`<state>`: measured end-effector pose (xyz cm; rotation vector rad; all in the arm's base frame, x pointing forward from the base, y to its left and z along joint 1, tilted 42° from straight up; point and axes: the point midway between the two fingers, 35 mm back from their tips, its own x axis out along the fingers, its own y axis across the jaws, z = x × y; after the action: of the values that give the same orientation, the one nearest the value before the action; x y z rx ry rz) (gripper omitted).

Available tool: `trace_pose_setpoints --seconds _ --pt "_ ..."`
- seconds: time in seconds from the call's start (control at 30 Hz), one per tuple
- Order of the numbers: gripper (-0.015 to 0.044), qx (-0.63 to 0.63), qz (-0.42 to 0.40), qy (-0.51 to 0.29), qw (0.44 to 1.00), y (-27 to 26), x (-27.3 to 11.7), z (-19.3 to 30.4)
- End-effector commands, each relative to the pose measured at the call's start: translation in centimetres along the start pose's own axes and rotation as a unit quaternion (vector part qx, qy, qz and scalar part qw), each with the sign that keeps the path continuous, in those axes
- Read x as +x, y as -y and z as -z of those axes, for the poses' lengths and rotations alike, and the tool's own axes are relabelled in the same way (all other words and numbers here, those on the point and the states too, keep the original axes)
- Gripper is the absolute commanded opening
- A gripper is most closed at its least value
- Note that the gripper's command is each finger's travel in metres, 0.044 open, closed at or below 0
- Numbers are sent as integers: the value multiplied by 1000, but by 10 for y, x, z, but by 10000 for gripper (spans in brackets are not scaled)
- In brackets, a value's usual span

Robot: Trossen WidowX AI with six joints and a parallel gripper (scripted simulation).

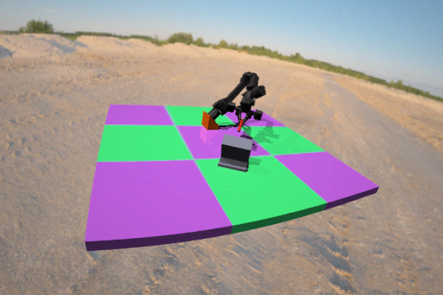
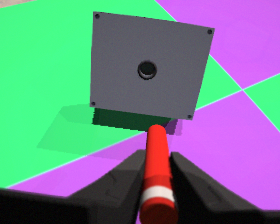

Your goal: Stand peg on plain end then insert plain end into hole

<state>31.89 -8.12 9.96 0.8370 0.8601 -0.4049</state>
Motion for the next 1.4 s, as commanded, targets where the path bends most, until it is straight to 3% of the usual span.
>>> trace_pose_setpoints --seconds 0.0,1.37 --pt "0 5 3 1 1000 2 3 2" --pt "0 38 -14 59 997 -8 50 -24"
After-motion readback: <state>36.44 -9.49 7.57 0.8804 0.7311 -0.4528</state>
